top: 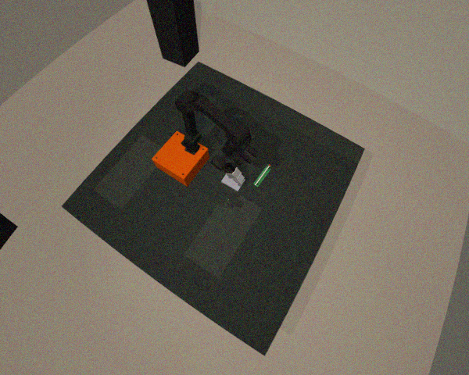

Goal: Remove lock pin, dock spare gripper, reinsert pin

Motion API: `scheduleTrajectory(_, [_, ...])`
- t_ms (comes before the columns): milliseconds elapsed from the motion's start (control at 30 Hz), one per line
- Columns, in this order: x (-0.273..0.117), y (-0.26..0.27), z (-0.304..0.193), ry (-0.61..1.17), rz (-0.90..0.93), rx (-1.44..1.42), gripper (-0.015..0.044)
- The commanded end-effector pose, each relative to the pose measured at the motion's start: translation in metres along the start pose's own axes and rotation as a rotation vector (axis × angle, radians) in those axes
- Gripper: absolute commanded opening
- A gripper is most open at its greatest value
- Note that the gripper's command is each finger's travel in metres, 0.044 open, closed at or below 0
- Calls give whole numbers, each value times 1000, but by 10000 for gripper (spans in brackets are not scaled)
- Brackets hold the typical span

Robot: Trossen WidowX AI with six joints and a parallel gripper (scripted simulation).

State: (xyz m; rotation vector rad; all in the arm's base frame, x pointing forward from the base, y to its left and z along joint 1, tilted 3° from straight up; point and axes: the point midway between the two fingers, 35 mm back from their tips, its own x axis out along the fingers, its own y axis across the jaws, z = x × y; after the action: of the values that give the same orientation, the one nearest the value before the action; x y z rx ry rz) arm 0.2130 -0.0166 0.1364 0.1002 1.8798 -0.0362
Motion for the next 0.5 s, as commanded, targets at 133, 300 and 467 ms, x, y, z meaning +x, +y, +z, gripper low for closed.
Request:
scheduleTrajectory(133, [-5,89,0,-5,13,-13,204])
scheduleTrajectory(300, [-7,101,2,-13,12,-16,180])
scheduleTrajectory(467, [-8,103,32,-55,-39,-262,180])
